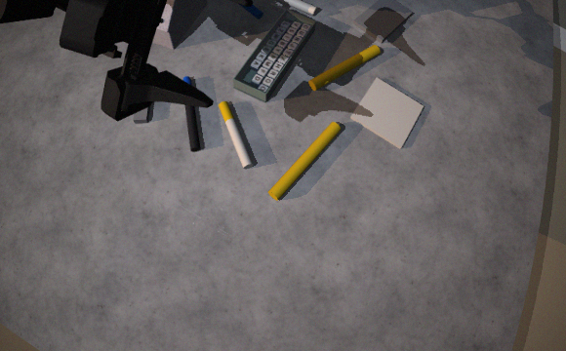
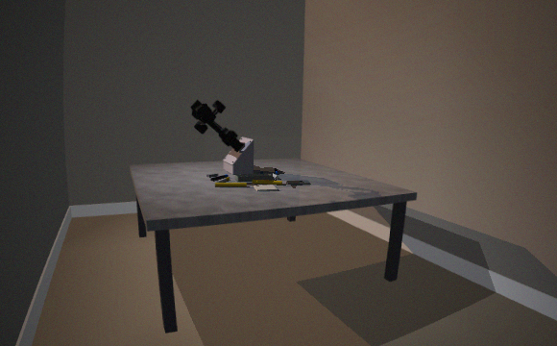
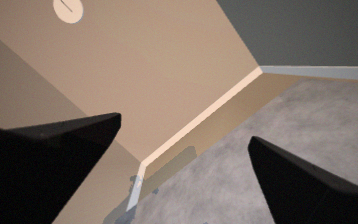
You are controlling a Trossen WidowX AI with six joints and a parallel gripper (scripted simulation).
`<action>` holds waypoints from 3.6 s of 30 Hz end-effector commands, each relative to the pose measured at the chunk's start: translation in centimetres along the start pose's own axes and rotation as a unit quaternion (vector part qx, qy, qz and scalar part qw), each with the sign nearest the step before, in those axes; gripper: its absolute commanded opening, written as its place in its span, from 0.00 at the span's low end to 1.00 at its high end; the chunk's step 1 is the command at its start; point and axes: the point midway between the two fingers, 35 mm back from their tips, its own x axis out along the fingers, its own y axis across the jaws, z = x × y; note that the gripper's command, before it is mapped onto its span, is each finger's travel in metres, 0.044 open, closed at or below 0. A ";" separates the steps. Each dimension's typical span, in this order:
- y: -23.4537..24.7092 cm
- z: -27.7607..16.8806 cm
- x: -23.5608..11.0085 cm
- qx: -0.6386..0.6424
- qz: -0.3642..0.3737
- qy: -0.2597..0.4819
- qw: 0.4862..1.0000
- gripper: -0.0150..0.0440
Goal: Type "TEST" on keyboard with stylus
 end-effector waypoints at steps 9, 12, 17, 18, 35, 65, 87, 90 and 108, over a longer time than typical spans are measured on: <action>0.5 -12.2 4.7 0.024 -0.067 0.233 0.970 0.60; 0.8 -17.2 5.1 0.012 -0.098 0.318 0.943 0.47; 1.1 -24.9 4.2 -0.033 -0.153 0.442 0.883 0.25; 1.1 -26.4 3.8 -0.046 -0.164 0.463 0.870 0.25; -0.2 -40.3 -4.6 -0.310 -0.277 0.636 0.650 0.25; -4.3 -35.6 -4.4 -0.311 -0.278 0.636 0.650 0.25; -6.9 -32.8 -7.0 -0.312 -0.278 0.636 0.649 0.25; -6.8 -32.9 -7.2 -0.312 -0.278 0.636 0.649 0.25; -2.1 -38.4 -7.4 -0.311 -0.277 0.636 0.650 0.25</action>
